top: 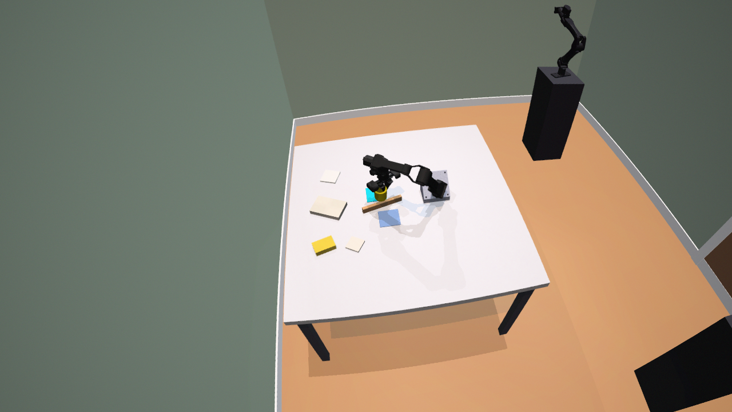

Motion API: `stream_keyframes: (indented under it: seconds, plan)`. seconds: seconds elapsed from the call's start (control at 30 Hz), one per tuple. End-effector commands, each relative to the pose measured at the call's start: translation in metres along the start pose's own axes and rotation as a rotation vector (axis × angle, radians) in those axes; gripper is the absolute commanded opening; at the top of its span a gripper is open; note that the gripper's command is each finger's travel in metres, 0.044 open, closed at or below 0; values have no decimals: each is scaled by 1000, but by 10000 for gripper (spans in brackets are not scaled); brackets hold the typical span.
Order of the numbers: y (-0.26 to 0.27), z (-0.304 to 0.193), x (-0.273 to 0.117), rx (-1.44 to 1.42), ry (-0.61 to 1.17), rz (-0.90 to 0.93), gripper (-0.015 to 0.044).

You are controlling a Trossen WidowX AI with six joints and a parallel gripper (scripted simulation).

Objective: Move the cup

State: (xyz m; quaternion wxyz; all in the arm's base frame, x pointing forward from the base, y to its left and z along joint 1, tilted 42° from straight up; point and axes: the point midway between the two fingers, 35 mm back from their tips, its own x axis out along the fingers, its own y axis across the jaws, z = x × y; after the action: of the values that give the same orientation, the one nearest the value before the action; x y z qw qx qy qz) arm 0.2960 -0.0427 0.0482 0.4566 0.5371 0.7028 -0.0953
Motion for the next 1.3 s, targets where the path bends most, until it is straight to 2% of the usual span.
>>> stream_keyframes:
  seconds: [0.0, 1.27]
  plan:
    - [-4, 11, 0, -1, 0, -3, 0]
    - [-28, 88, -1, -3, -5, -3, 0]
